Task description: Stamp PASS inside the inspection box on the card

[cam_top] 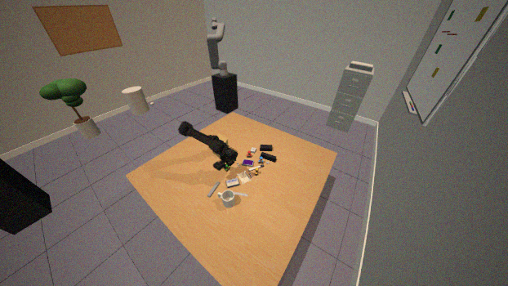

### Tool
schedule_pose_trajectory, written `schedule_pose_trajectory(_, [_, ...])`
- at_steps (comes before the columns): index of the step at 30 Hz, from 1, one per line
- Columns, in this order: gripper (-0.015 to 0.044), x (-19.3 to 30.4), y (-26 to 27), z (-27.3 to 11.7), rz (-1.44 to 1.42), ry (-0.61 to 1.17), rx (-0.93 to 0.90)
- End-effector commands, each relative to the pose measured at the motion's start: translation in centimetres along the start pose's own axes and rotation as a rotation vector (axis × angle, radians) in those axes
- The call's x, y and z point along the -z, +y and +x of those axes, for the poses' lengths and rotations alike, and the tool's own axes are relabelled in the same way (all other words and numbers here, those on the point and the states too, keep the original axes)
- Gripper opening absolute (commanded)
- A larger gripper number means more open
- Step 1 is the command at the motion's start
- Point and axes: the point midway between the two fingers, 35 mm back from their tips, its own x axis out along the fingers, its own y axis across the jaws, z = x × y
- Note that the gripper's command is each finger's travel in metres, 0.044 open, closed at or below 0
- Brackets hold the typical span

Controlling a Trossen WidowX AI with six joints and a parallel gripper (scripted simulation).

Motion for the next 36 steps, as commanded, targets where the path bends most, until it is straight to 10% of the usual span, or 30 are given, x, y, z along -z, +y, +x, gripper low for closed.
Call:
schedule_pose_trajectory(1, [0.0000,-0.2,0.0,-0.4,0.006,-0.008,-0.004])
schedule_pose_trajectory(36, [0.0000,-5.1,9.6,-1.4,0.003,-0.013,-0.035])
